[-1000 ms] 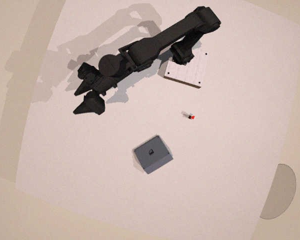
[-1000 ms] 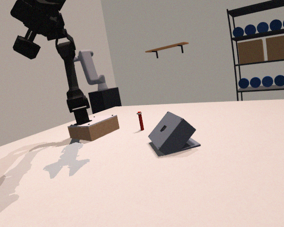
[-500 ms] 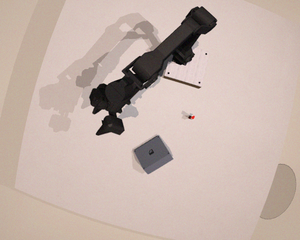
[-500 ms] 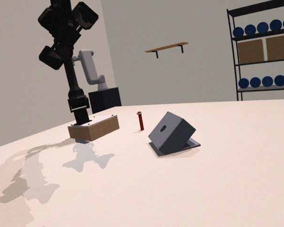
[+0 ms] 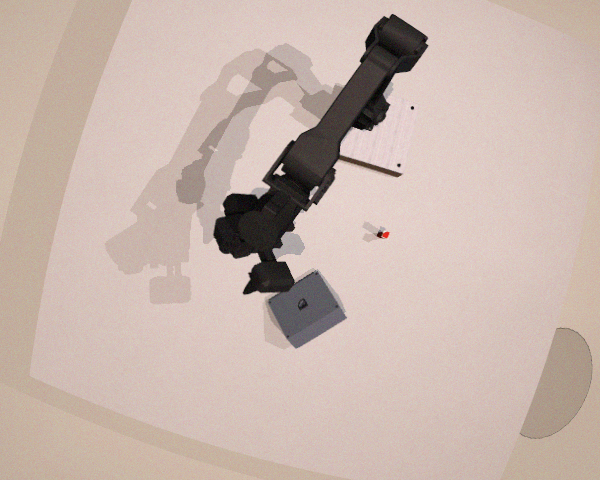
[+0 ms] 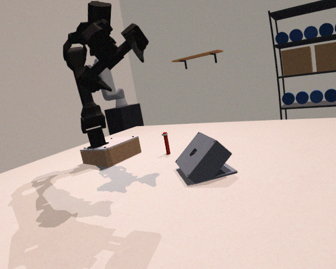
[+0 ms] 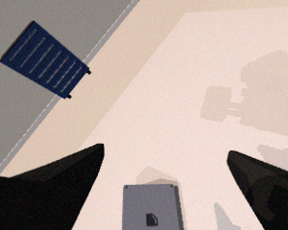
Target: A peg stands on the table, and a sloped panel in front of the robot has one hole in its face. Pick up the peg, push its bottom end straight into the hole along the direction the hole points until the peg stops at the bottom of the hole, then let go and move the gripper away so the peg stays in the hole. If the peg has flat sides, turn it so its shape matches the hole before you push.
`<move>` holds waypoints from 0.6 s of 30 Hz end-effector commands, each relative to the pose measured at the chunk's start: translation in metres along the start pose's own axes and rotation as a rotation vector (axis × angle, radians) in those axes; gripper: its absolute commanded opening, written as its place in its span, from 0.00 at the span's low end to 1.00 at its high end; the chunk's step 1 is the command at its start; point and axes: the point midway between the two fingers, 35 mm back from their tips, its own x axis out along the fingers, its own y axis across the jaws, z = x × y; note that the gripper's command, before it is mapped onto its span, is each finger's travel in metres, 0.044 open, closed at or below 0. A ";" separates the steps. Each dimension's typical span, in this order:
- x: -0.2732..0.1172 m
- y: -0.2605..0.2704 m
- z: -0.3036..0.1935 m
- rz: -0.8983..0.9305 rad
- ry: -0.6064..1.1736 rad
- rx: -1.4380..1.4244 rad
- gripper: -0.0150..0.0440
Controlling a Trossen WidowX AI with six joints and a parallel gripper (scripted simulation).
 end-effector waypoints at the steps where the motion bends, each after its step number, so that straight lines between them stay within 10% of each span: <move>1: 0.004 0.002 -0.020 -0.015 0.051 -0.047 1.00; 18: 0.009 0.019 -0.118 -0.046 0.334 -0.260 1.00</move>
